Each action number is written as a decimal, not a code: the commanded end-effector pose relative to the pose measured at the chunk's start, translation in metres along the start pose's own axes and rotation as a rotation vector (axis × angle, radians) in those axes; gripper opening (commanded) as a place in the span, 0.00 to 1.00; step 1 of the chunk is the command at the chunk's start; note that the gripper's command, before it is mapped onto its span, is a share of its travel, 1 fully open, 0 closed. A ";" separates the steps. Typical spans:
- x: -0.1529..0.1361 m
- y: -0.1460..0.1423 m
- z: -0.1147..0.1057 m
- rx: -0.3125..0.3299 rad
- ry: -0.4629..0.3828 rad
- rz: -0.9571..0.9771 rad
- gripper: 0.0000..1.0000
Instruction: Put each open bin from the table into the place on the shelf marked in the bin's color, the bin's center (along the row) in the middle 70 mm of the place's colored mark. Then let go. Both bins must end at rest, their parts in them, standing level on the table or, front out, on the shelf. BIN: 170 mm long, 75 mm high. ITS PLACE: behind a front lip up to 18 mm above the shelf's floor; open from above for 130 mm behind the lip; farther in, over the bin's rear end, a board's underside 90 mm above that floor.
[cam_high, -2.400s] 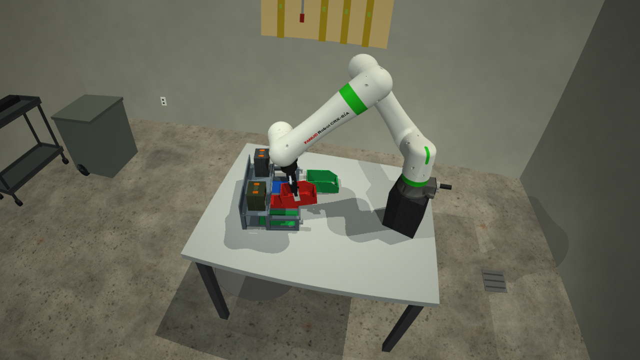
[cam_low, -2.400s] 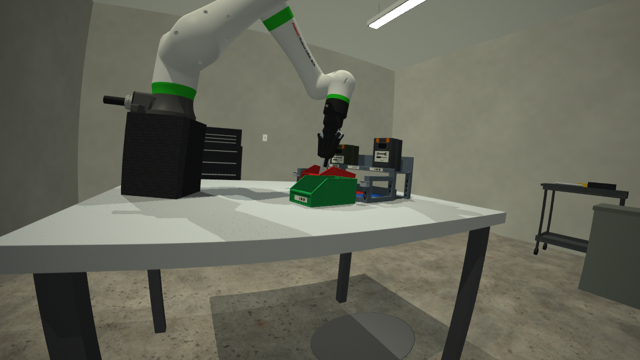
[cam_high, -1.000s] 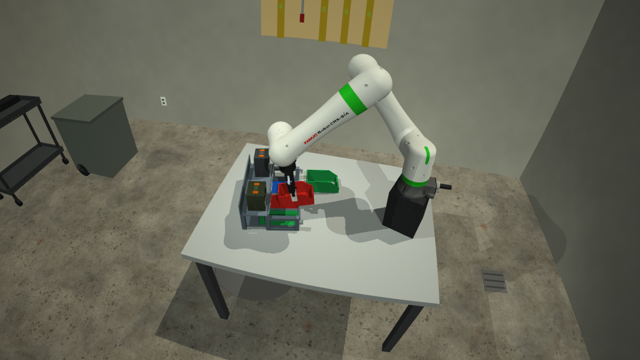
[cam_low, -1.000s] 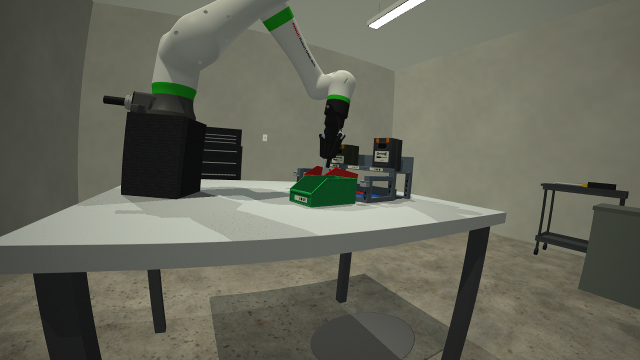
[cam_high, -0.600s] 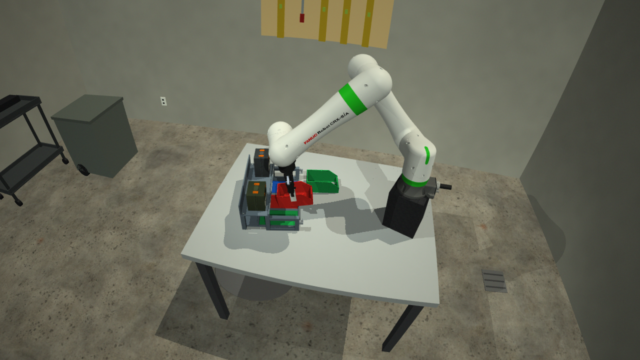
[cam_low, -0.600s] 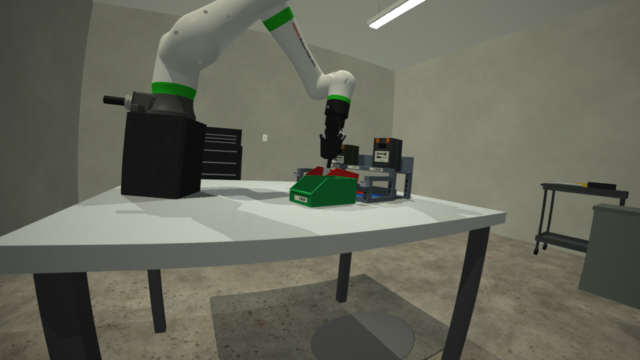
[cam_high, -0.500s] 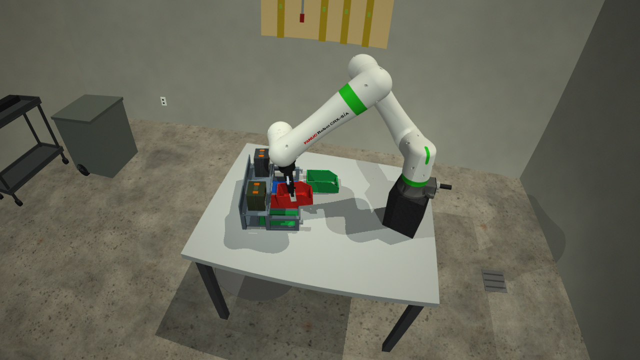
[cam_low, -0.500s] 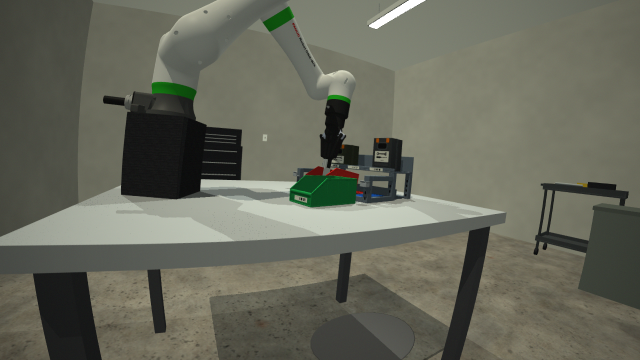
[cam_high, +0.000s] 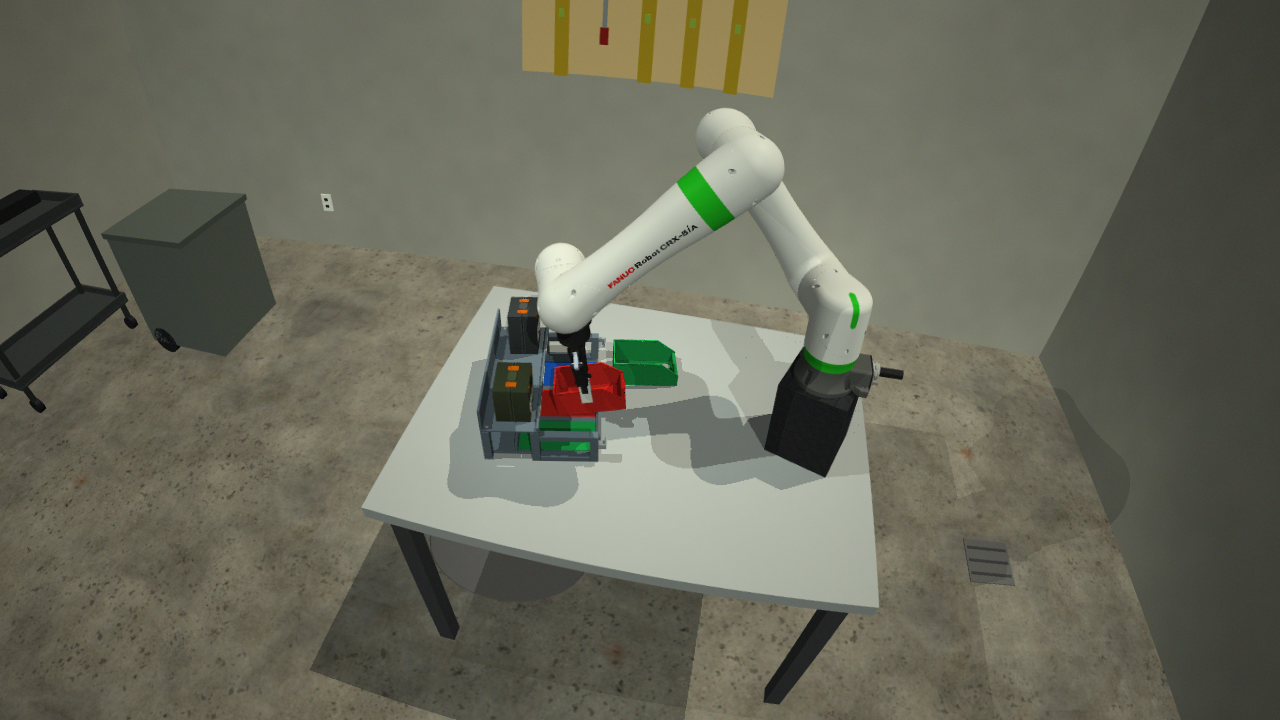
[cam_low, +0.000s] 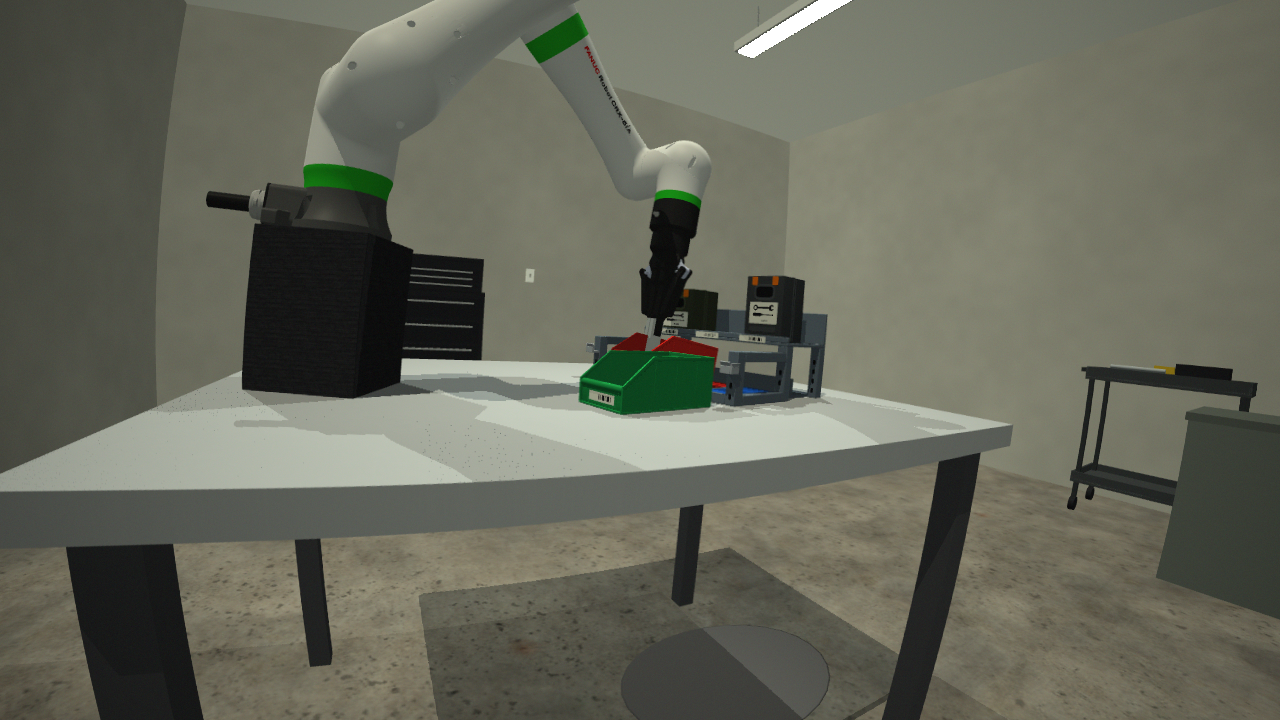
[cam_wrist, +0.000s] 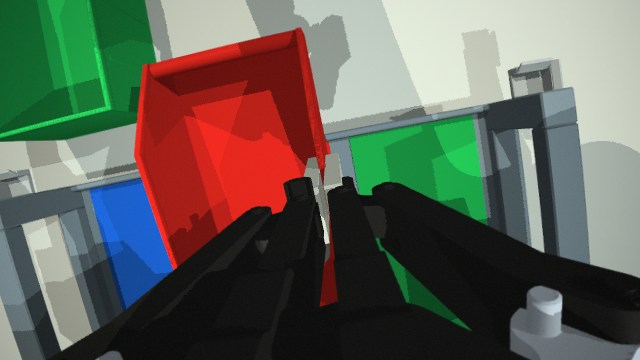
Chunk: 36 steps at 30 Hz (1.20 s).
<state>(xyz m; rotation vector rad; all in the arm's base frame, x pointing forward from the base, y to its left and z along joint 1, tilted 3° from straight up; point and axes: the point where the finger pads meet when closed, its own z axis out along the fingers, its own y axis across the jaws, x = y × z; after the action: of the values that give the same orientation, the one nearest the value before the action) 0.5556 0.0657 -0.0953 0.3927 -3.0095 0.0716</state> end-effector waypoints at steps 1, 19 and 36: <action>0.000 0.000 0.000 0.000 0.000 0.000 0.00; -0.002 0.000 0.000 0.000 -0.003 0.000 0.00; -0.009 0.000 -0.001 0.000 -0.014 0.000 0.00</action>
<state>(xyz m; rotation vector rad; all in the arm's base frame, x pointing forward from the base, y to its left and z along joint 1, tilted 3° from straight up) 0.5644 0.0680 -0.0958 0.3948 -3.0231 0.0692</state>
